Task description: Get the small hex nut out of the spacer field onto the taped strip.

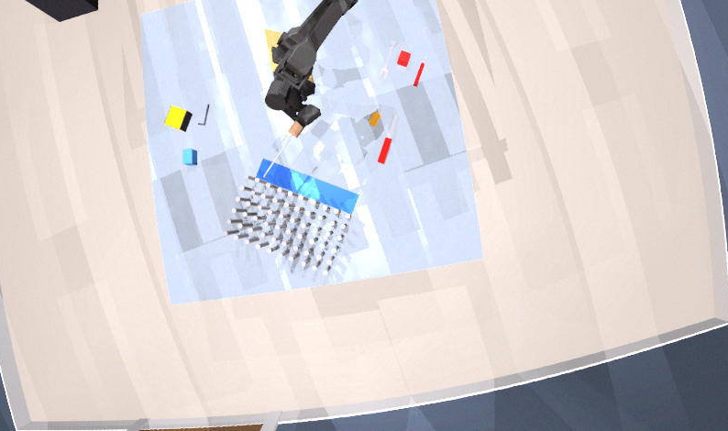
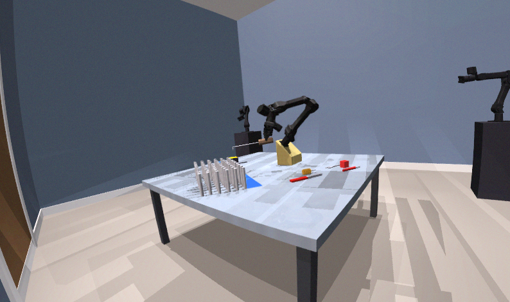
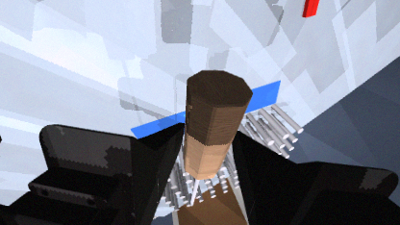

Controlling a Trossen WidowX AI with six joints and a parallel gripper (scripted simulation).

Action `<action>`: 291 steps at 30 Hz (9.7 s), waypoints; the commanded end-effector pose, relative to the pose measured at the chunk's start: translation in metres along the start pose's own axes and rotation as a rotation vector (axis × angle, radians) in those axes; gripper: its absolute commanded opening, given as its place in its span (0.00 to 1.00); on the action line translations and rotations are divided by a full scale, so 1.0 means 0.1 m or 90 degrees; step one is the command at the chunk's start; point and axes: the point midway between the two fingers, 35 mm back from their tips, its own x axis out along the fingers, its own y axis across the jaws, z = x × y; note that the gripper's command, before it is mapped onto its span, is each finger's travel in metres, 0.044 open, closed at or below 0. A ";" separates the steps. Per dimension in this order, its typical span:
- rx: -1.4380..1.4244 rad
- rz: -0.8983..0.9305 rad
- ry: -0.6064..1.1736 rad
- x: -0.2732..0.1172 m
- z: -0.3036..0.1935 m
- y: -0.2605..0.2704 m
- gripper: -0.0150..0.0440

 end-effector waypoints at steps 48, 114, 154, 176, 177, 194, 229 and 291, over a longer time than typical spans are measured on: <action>-0.192 -0.003 0.001 1.31 0.51 0.45 0.25; -0.191 -0.013 -0.001 1.54 0.34 0.41 0.25; -0.192 -0.014 -0.001 1.65 0.11 0.34 0.25; -0.192 -0.014 0.000 1.70 -0.02 0.30 0.25; -0.192 -0.014 0.000 1.71 -0.02 0.29 0.25; -0.193 -0.014 0.000 1.75 -0.12 0.26 0.25; -0.194 -0.014 0.001 1.83 -0.31 0.20 0.25; -0.193 -0.015 0.003 1.96 -0.51 0.05 0.25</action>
